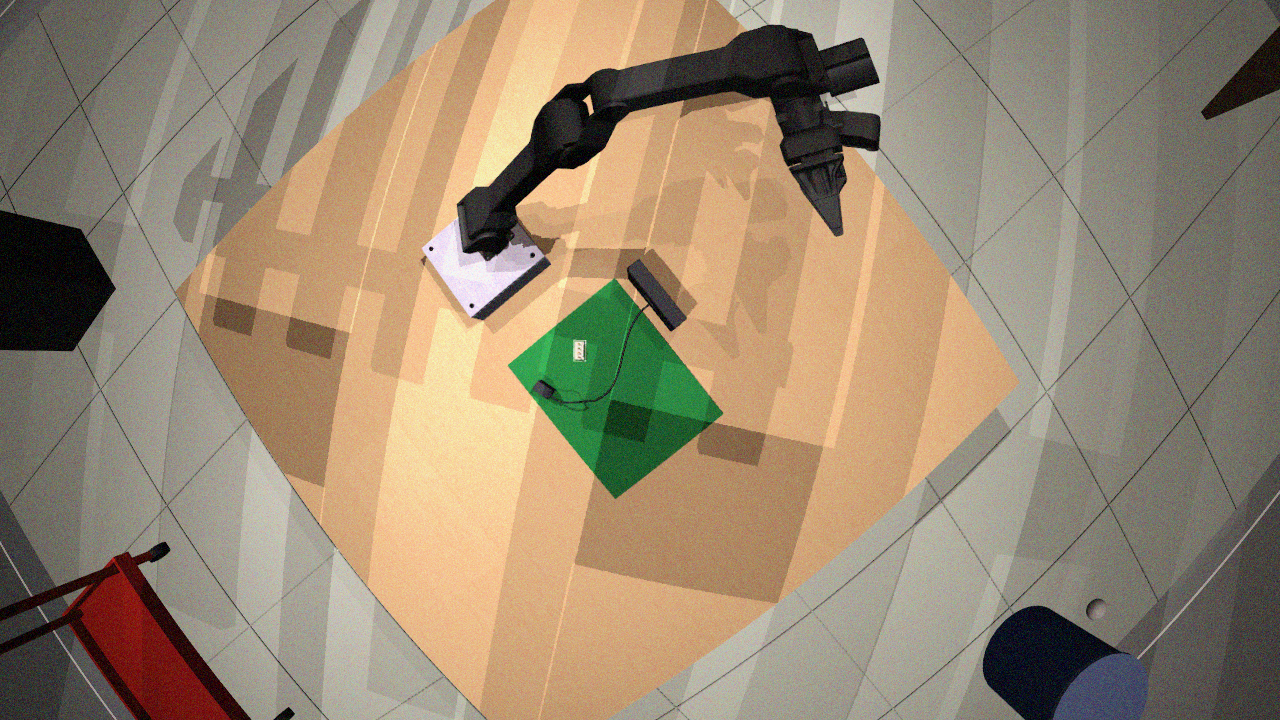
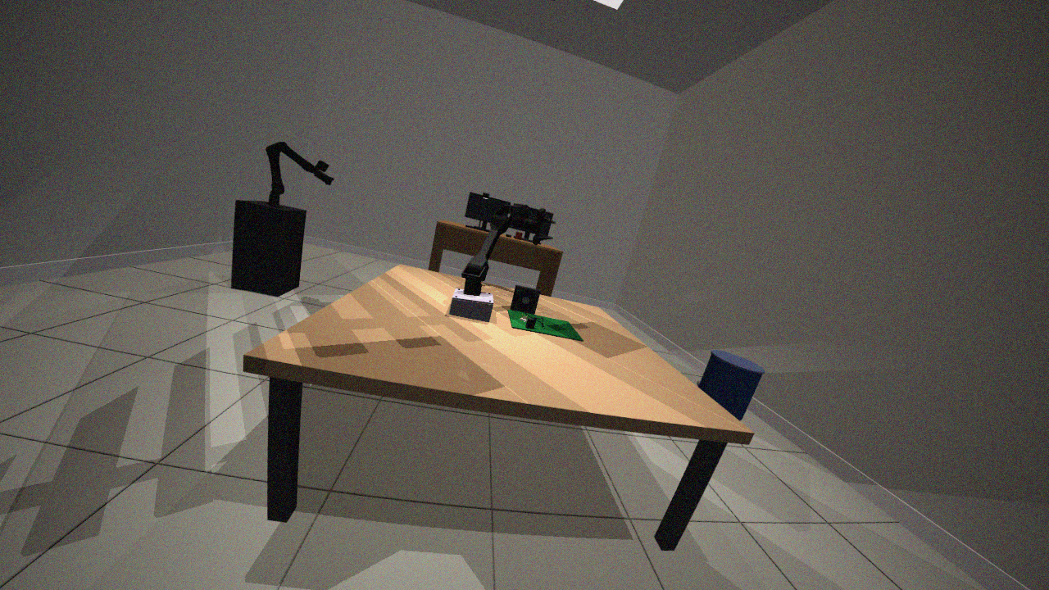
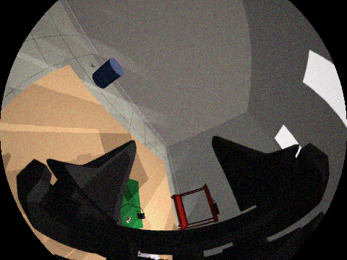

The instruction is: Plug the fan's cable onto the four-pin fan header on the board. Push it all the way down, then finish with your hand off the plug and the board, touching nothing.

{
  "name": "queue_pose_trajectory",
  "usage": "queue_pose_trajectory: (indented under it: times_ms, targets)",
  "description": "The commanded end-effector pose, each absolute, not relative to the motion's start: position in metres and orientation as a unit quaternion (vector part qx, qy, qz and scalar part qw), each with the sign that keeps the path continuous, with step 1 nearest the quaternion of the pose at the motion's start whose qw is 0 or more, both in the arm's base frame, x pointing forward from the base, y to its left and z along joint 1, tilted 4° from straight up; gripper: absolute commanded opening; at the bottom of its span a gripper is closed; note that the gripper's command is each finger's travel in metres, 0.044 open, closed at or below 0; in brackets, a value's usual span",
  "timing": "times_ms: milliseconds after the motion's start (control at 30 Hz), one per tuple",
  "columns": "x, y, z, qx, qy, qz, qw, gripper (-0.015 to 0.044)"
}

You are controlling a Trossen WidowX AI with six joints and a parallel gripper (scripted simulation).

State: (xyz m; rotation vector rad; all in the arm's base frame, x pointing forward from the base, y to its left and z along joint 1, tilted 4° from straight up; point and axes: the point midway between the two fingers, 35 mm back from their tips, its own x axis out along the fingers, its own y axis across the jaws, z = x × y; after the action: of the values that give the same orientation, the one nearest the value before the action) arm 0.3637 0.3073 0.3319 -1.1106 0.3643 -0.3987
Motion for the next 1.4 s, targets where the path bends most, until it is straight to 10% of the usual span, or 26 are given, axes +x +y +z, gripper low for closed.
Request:
queue_pose_trajectory:
  times_ms: [0,733,1367]
  targets:
    - [0.364,0.307,0.332,-0.521,0.171,-0.187,0.815,0.0426]
    - [0.422,0.038,0.210,0.123,0.354,-0.419,0.827,0.0440]
    - [0.277,-0.113,0.121,0.661,0.140,-0.708,0.202,0.0440]
